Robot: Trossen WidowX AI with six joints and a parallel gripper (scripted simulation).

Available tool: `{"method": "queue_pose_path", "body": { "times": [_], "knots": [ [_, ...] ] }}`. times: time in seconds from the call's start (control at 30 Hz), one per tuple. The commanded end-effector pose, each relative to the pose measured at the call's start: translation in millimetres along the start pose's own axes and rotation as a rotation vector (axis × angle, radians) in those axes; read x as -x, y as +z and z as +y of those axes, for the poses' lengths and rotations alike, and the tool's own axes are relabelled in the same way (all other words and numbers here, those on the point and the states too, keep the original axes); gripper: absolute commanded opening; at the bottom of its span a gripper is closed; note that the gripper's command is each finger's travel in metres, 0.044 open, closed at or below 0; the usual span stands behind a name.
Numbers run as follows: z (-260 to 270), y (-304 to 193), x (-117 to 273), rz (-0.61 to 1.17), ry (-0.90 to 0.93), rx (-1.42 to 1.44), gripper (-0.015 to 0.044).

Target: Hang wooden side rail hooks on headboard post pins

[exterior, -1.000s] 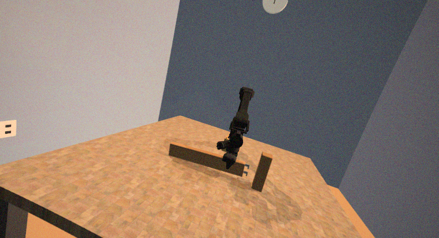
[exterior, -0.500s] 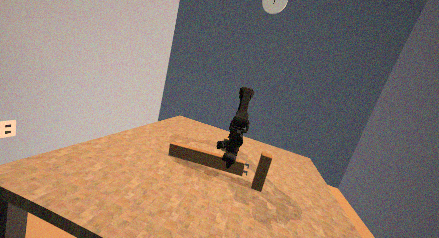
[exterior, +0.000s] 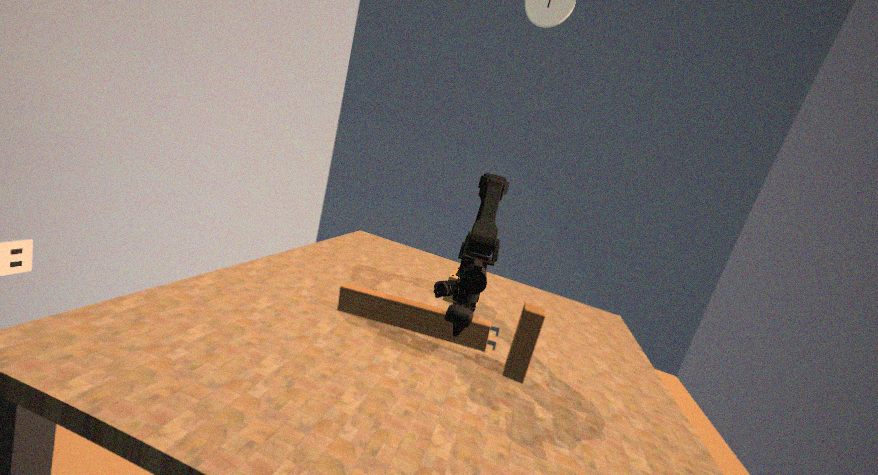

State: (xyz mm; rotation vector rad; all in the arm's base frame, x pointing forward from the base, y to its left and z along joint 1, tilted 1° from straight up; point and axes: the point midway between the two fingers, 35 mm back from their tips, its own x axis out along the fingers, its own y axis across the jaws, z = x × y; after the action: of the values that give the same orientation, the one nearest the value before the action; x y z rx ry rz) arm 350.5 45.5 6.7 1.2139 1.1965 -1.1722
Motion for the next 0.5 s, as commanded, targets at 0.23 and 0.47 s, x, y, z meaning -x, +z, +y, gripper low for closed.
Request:
{"method": "queue_pose_path", "body": {
  "times": [0.23,0.47],
  "knots": [
    [7.1,-1.9,4.7,-0.001,0.022,0.0,0.0],
    [7.9,-2.7,3.9,-0.001,0.022,0.0,0.0]
  ]
}}
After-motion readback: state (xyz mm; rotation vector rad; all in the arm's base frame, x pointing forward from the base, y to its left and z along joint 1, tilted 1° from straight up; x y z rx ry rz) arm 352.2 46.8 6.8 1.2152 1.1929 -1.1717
